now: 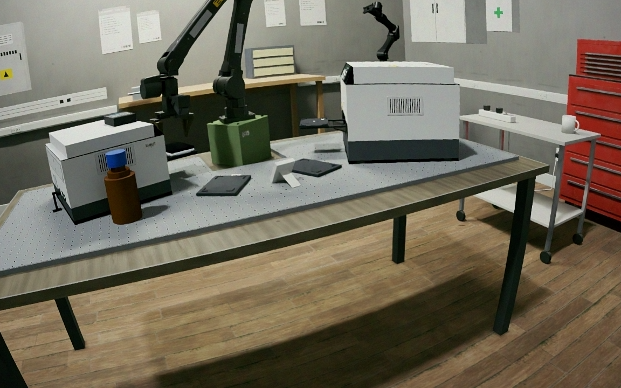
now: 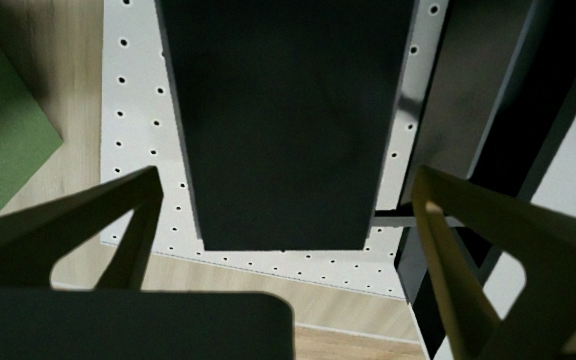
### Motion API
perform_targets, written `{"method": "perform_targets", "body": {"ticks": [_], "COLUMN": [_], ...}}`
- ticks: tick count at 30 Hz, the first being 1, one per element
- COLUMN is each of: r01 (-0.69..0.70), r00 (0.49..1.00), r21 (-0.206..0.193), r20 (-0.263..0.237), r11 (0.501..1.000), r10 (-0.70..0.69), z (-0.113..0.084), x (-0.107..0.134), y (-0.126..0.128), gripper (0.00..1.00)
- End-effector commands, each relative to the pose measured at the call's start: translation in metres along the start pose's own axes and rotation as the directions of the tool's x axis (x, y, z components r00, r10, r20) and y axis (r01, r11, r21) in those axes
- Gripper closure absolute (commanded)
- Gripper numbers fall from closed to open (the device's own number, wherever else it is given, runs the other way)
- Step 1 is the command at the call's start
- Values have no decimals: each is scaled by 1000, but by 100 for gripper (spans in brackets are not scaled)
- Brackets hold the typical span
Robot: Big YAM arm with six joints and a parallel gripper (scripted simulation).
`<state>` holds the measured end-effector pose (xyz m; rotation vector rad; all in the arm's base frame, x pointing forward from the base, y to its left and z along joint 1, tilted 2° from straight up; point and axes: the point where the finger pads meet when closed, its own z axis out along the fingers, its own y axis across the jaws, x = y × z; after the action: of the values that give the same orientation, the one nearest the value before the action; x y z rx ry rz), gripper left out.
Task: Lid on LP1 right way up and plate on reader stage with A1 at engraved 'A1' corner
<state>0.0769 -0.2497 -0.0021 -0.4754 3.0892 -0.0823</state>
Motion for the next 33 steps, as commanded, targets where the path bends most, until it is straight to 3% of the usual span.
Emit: {"method": "perform_targets", "body": {"ticks": [1, 8, 12, 23, 33], "r01": [-1, -1, 0, 0, 0], "r00": [1000, 1000, 1000, 1000, 1000], "r21": [1, 64, 76, 33, 44], "r20": [0, -1, -1, 0, 0], "r11": [1000, 998, 997, 999, 999], "r10": [1, 1, 0, 0, 0], "z": [-4, -15, -16, -5, -3], "x": [0, 1, 1, 1, 1], "y": [2, -21, -25, -22, -25], "gripper": [0, 0, 0, 0, 0]}}
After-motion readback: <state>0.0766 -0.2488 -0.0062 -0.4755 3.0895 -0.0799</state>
